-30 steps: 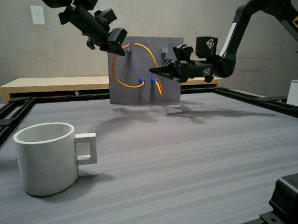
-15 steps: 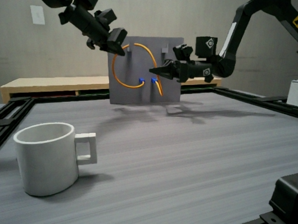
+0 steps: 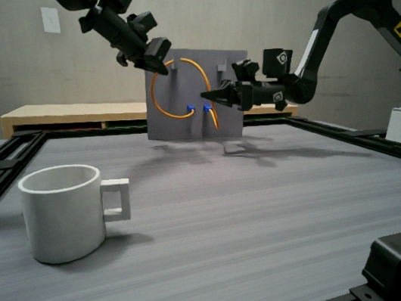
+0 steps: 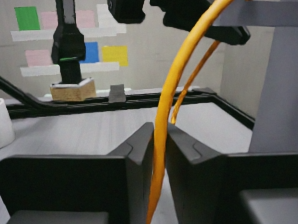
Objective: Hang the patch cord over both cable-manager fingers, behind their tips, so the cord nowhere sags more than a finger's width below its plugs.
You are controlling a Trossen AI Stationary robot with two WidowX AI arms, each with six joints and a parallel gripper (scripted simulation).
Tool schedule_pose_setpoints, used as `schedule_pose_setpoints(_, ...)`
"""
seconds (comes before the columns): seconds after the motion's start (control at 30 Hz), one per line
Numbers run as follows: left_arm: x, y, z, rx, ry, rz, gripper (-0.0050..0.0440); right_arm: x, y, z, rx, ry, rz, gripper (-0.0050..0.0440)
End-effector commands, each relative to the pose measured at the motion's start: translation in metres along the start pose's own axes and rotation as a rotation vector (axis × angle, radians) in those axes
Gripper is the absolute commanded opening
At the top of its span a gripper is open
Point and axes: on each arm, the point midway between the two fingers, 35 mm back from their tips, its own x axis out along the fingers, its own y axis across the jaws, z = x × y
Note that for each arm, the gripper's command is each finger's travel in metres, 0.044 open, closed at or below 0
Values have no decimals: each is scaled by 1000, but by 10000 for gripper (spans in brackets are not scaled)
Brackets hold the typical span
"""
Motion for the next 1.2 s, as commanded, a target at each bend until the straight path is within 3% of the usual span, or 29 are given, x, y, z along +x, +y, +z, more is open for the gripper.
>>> schedule_pose_setpoints(0.0,-6,1,12,7,-31,3,40,6,1,31,-1,-59,-1,25)
schedule_pose_setpoints(1.17,-6,1,12,7,-31,3,40,9,3,30,11,-44,-6,25)
